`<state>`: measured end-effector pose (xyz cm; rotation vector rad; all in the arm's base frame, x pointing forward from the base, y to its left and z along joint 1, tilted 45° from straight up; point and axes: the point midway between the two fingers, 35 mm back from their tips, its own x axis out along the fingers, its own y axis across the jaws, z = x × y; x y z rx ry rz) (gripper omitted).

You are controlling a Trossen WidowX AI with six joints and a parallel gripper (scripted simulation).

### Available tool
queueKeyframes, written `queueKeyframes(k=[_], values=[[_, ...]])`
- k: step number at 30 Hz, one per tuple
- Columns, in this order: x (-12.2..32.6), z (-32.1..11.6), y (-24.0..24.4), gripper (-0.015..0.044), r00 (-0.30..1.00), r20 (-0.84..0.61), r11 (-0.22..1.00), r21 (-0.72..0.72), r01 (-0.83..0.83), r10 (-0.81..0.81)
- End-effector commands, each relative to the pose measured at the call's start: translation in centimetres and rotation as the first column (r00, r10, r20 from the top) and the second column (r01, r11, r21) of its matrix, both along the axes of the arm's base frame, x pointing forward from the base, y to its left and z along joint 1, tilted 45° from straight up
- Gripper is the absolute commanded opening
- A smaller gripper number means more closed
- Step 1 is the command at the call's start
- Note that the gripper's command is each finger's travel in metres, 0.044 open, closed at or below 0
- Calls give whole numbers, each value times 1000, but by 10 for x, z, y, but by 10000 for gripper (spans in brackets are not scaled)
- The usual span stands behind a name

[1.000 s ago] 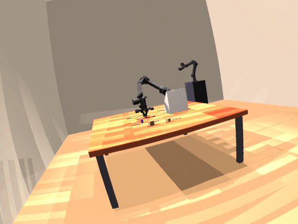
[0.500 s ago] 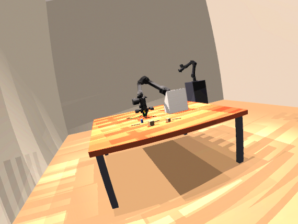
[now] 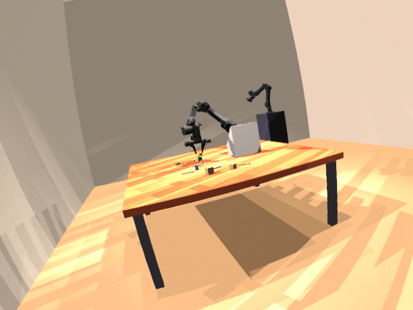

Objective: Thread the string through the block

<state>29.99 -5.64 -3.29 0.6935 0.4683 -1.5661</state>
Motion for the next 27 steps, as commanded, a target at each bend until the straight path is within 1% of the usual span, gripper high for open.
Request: queueKeyframes(k=[1, 2, 8, 11, 13, 27], values=[[-3, 7, 4, 210, 1000, -5, 1000, 1, 17, -17], [-3, 7, 4, 210, 1000, -5, 1000, 1, 17, -17], [1, 6, 4, 367, 1000, 8, 1000, 0, -1, 1], [2, 18, 17, 440, 1000, 7, 1000, 1, 2, -2], [2, 24, 23, 440, 1000, 7, 1000, 1, 3, -3], [3, 22, 22, 440, 1000, 7, 1000, -2, -11, 11]])
